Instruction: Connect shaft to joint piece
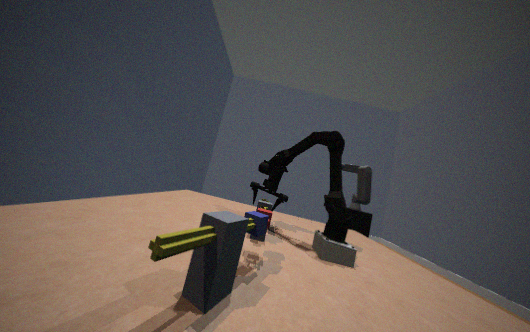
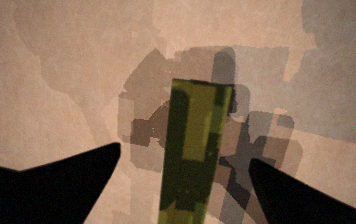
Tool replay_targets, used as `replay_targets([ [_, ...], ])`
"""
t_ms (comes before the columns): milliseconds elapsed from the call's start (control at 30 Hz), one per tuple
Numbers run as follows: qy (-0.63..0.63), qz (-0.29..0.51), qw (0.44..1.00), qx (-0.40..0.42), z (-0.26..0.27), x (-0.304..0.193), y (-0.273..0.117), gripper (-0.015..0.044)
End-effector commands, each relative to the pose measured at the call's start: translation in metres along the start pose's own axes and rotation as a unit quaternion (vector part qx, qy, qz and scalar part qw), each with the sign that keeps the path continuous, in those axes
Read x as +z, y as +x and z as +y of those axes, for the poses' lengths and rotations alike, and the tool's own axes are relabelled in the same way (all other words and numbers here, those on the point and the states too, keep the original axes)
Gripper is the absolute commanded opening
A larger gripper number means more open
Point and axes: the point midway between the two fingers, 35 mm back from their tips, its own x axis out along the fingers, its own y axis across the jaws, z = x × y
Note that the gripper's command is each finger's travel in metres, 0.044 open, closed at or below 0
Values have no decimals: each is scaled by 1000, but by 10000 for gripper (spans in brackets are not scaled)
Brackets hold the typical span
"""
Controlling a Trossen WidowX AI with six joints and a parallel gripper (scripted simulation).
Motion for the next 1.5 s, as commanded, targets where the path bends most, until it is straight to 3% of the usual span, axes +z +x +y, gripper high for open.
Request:
replay_targets([
  [0, 1, 1, 1000, 1, 0, -1, 4, 440],
  [33, 1, 1, 1000, 1, 0, -1, 5, 440],
  [467, 1, 1, 1000, 1, 0, -1, 5, 102],
  [1467, 0, 1, 1000, 1, 0, -1, 5, 67],
])
